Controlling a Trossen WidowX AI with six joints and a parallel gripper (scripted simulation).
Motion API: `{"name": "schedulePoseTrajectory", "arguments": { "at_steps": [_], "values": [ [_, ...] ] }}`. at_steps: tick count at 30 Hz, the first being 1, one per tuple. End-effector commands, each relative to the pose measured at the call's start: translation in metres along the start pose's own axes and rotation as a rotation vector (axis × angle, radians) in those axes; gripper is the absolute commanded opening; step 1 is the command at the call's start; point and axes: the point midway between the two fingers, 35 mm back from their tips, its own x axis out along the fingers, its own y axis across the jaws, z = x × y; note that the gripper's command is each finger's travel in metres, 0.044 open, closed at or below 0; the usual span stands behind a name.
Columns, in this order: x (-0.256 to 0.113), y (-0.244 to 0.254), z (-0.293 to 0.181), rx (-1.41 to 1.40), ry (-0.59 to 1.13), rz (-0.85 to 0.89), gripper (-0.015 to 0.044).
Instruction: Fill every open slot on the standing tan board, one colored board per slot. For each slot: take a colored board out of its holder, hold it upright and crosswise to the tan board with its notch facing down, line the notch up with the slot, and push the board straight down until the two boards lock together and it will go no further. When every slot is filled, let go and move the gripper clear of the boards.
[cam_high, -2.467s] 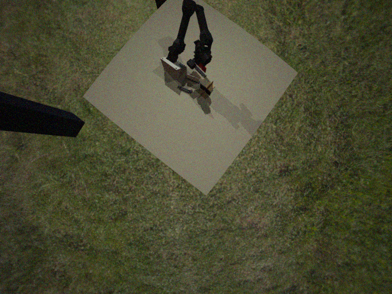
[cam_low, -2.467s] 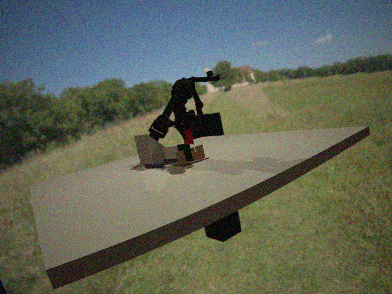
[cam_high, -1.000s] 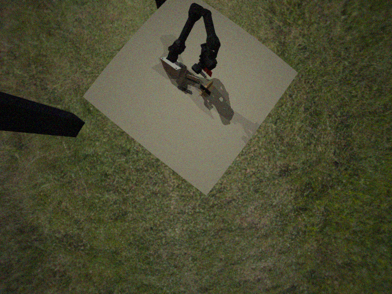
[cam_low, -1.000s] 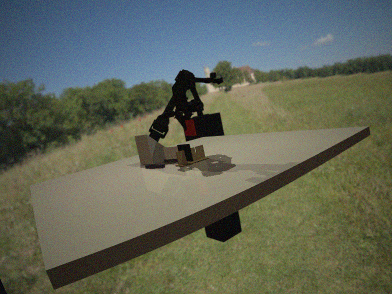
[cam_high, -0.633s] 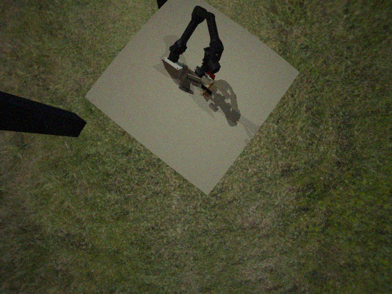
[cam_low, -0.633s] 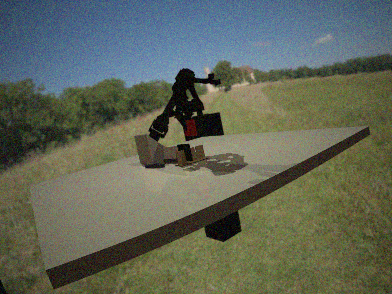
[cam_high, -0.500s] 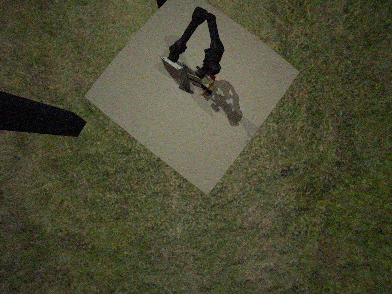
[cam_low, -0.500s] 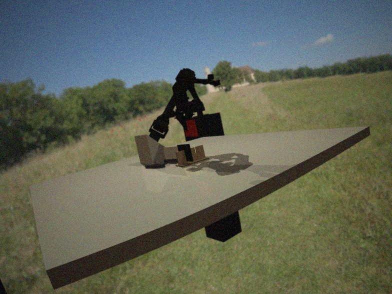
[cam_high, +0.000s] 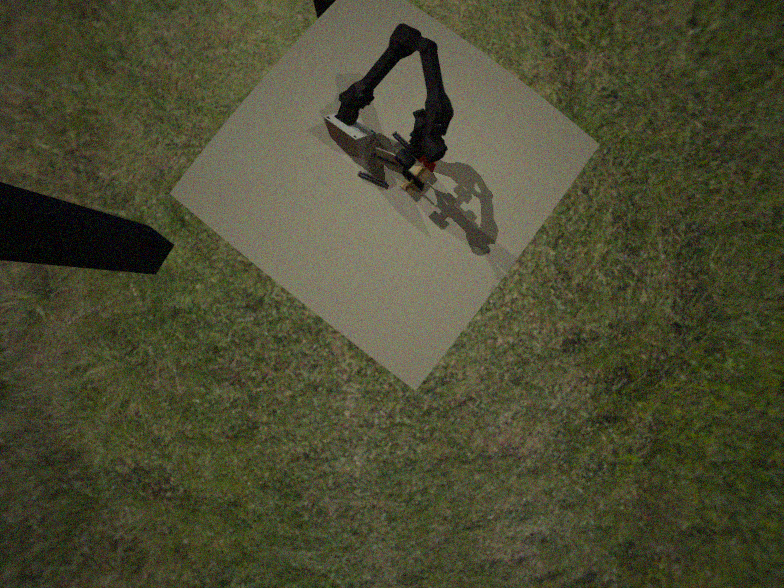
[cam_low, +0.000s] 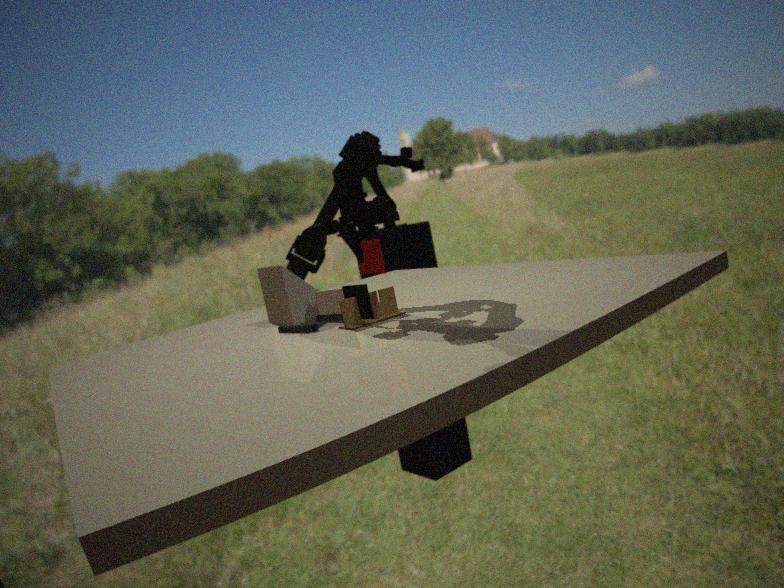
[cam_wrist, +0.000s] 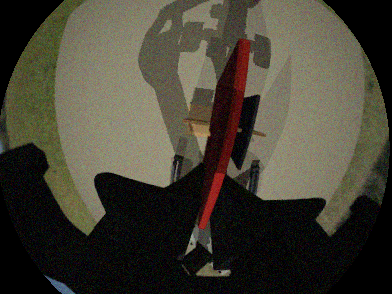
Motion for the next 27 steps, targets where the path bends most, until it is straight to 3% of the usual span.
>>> {"name": "schedulePoseTrajectory", "arguments": {
  "at_steps": [1, 27],
  "values": [
    [0.002, -0.002, 0.006, -0.013, -0.005, 0.001, 0.0000],
    [0.028, -0.002, 0.006, -0.013, -0.005, 0.002, 0.0000]
  ]
}}
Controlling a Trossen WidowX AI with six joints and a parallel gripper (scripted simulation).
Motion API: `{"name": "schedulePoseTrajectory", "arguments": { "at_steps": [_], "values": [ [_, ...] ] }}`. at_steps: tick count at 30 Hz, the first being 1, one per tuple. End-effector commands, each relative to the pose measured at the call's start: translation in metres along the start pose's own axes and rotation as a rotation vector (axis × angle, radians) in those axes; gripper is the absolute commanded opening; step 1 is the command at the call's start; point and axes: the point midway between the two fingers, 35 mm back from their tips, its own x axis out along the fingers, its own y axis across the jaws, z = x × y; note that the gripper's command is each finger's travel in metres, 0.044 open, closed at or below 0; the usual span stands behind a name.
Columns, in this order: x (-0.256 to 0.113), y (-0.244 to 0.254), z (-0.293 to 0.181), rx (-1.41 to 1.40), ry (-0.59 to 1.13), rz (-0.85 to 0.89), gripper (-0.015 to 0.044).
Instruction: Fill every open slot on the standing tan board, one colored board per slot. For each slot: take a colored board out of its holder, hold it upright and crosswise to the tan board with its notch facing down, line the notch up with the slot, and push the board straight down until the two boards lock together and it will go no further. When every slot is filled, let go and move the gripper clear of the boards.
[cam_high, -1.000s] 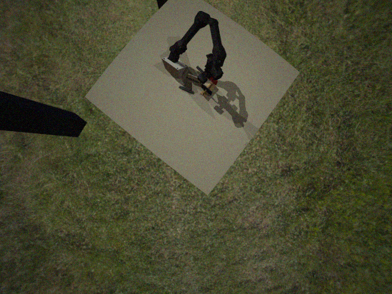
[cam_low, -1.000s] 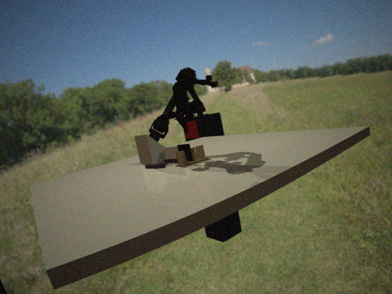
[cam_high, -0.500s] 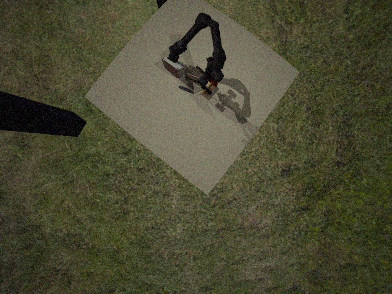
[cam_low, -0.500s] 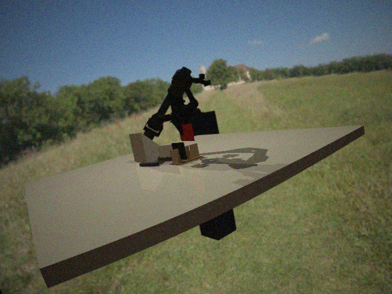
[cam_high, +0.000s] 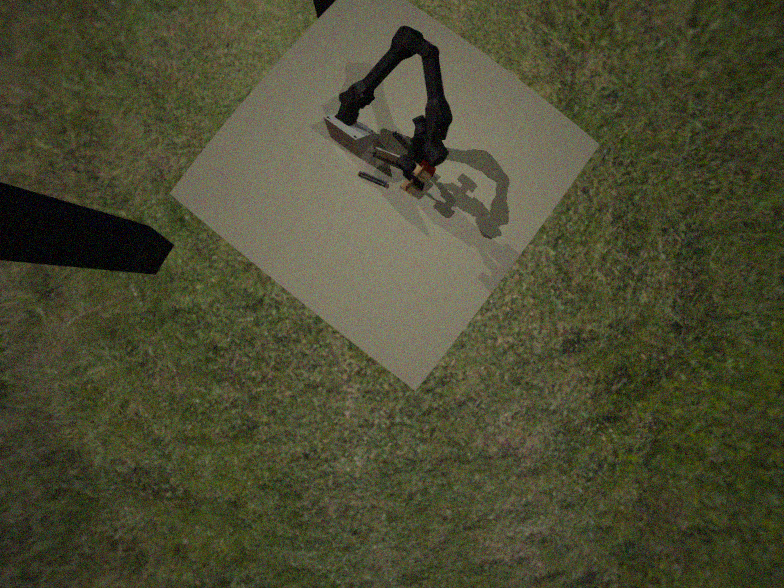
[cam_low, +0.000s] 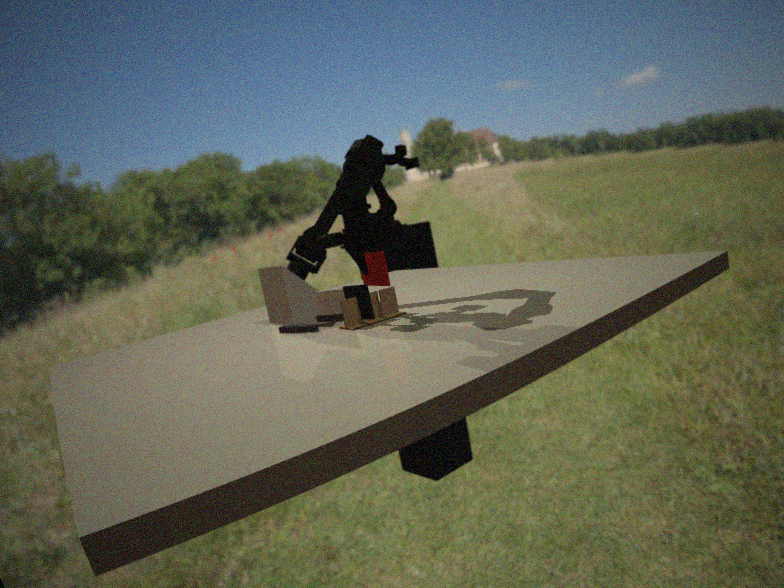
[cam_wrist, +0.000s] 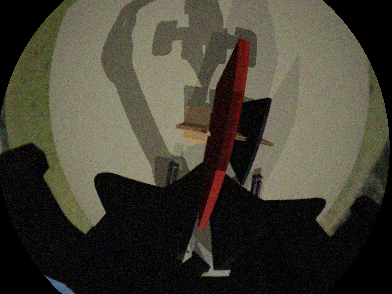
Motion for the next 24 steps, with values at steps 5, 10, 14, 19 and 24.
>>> {"name": "schedulePoseTrajectory", "arguments": {
  "at_steps": [5, 10, 14, 19, 24],
  "values": [
    [0.005, 0.000, 0.000, 0.007, 0.000, 0.003, 0.0000],
    [0.008, 0.000, 0.000, 0.007, 0.000, 0.003, 0.0000],
    [0.010, 0.000, 0.000, 0.007, 0.000, 0.004, 0.0000],
    [0.013, 0.000, 0.000, 0.007, 0.000, 0.004, 0.0000],
    [0.016, 0.000, 0.000, 0.007, 0.000, 0.004, 0.0000]
  ]
}}
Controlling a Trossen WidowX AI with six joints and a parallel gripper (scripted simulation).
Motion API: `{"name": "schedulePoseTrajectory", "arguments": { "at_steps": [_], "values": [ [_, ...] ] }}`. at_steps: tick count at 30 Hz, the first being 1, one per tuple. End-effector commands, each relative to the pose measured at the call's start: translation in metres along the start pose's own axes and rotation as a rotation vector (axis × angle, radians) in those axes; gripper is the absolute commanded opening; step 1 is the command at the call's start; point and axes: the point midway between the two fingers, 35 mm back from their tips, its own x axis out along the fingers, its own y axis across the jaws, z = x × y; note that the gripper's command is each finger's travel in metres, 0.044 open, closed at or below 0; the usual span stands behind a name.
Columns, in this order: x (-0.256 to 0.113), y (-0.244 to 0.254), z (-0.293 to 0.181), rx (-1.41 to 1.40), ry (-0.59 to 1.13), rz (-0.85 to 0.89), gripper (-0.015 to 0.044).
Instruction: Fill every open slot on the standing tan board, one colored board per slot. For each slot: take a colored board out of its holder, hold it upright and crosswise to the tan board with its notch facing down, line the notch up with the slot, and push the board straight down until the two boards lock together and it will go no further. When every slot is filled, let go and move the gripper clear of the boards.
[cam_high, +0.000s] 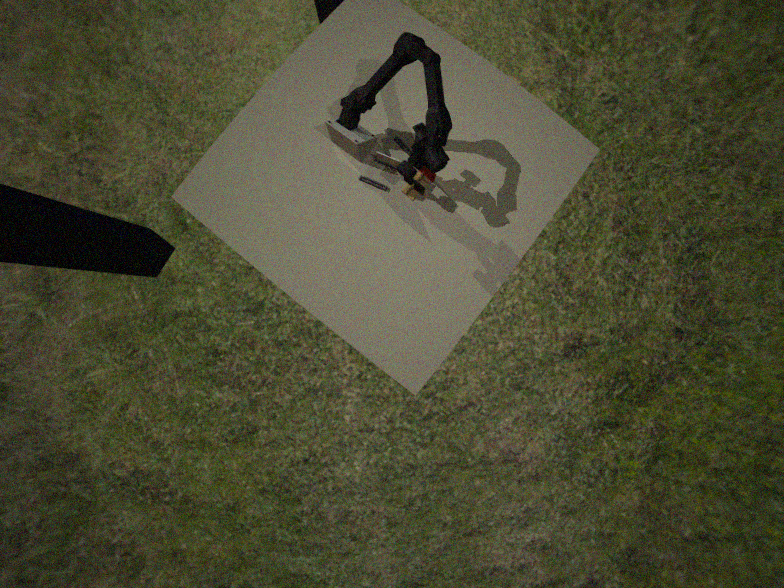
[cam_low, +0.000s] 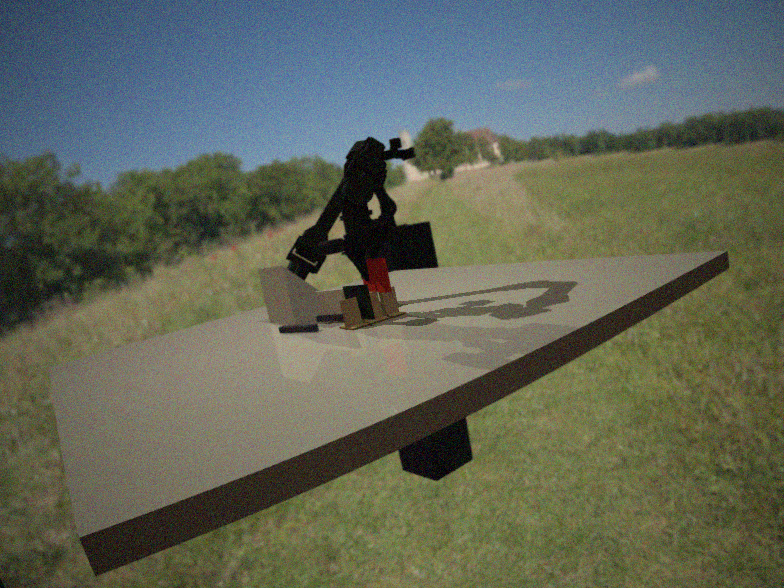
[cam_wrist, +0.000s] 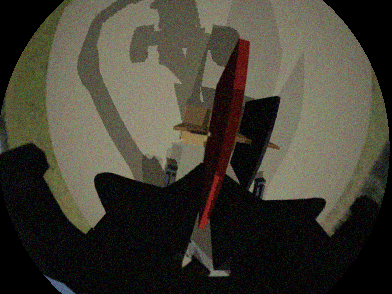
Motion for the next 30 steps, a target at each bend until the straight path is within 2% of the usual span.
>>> {"name": "schedulePoseTrajectory", "arguments": {
  "at_steps": [1, 30],
  "values": [
    [0.003, 0.000, 0.000, 0.007, 0.000, 0.003, 0.0000],
    [0.020, 0.000, 0.000, 0.007, 0.000, 0.004, 0.0000]
  ]
}}
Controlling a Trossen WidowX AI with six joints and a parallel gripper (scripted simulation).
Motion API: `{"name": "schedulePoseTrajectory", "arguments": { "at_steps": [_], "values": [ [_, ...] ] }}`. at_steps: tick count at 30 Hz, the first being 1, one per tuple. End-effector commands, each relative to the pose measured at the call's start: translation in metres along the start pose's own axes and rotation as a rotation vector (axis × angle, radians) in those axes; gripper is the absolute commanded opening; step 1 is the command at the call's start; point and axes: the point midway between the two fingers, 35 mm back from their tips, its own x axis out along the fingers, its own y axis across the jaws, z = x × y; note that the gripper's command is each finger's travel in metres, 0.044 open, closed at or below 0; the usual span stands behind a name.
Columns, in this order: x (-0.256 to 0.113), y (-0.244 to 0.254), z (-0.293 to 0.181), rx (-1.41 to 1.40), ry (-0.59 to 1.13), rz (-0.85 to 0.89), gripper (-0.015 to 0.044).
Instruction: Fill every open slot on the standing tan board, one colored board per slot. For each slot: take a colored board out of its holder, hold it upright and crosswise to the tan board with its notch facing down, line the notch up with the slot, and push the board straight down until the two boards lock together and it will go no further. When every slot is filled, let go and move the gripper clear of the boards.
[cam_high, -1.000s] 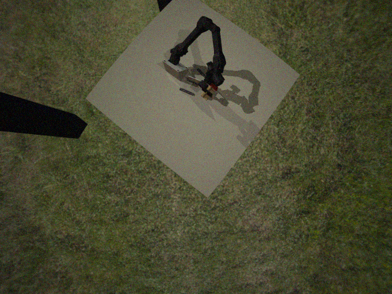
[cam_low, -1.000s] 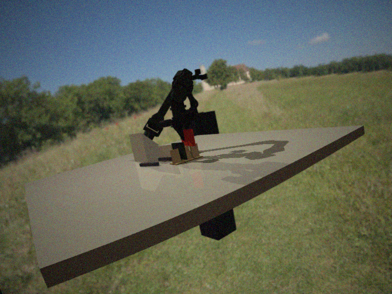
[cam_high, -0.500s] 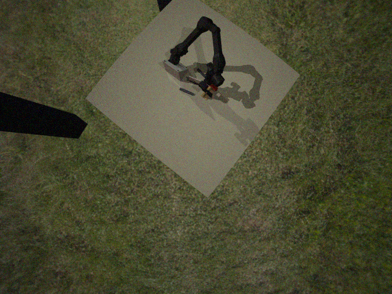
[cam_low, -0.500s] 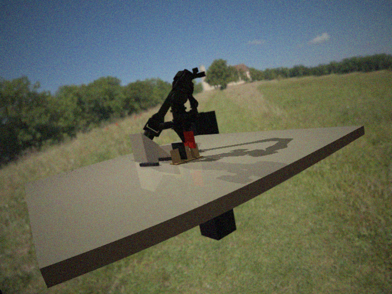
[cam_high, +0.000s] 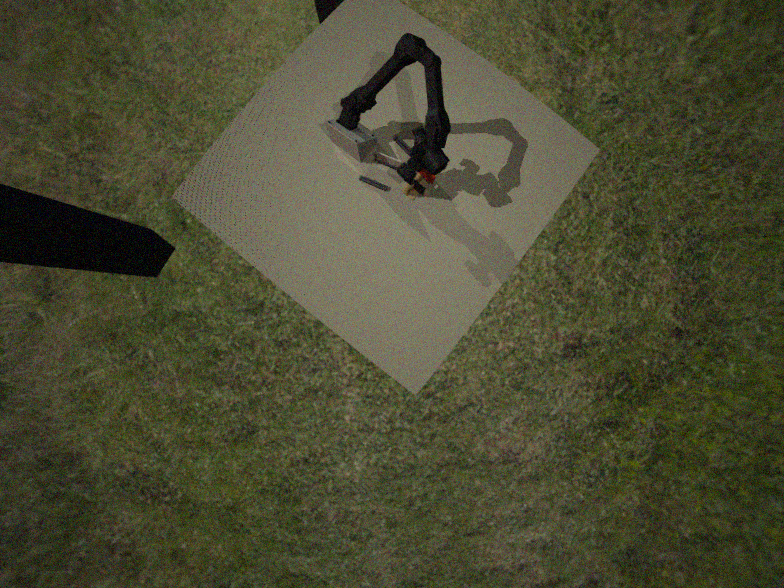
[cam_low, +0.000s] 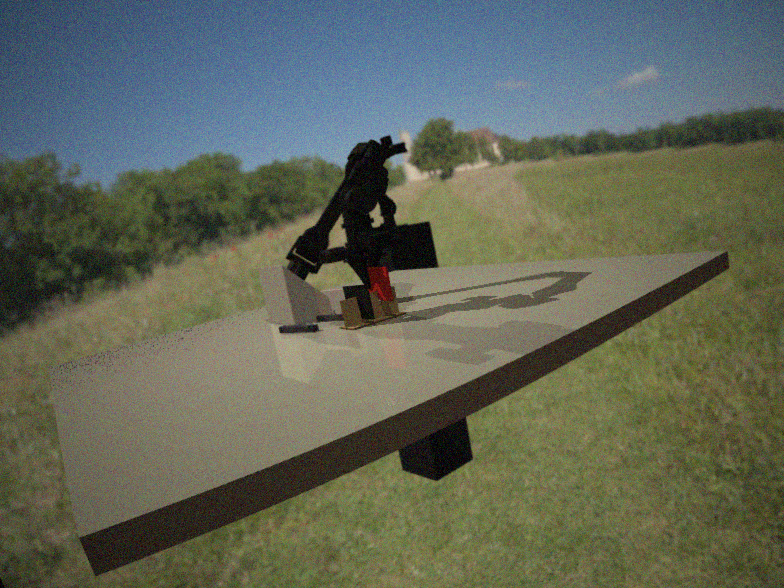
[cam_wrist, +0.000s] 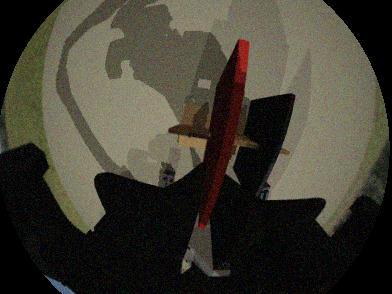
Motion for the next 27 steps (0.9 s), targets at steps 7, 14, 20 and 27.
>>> {"name": "schedulePoseTrajectory", "arguments": {
  "at_steps": [7, 14, 20, 27],
  "values": [
    [0.007, 0.000, 0.000, 0.007, 0.000, 0.003, 0.0000],
    [0.011, 0.000, 0.000, 0.007, 0.000, 0.004, 0.0000],
    [0.015, 0.000, 0.000, 0.007, 0.000, 0.004, 0.0000],
    [0.020, 0.000, 0.000, 0.007, 0.000, 0.004, 0.0000]
  ]
}}
